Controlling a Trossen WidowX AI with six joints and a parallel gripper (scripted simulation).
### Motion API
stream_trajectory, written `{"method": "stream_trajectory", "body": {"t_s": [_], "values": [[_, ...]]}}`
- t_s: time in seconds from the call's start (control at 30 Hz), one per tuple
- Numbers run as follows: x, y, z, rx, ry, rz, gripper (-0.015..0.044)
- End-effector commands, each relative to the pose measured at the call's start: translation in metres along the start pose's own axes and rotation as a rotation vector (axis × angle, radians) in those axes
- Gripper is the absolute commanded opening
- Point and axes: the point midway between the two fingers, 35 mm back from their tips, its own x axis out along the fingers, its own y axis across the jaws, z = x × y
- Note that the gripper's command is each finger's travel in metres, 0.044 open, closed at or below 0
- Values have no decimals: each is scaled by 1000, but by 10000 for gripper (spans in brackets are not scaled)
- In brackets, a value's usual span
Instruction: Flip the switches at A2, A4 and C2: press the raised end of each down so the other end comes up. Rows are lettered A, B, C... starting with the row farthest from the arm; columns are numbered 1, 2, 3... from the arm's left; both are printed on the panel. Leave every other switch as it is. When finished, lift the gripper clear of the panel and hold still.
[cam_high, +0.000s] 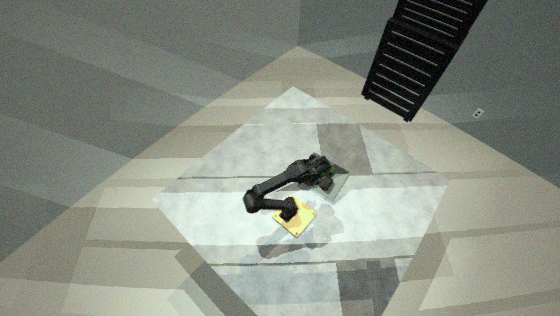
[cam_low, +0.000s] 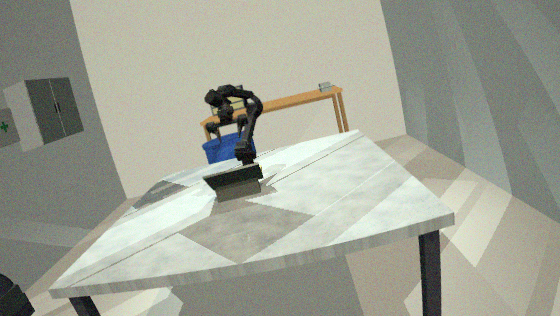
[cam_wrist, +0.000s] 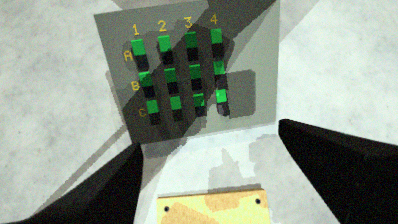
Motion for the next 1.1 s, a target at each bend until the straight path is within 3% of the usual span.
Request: {"method": "stream_trajectory", "body": {"t_s": [0.0, 0.3, 0.47, 0.57, 0.7, 1.07], "values": [[2, 0, 1, 0, 1, 0, 374], [84, 21, 46, 0, -9, 18, 137], [90, 25, 49, 1, -13, 20, 6], [93, 25, 49, 1, -11, 21, 0], [125, 26, 50, 1, 11, 21, 0], [135, 26, 50, 1, 11, 21, 0]]}}
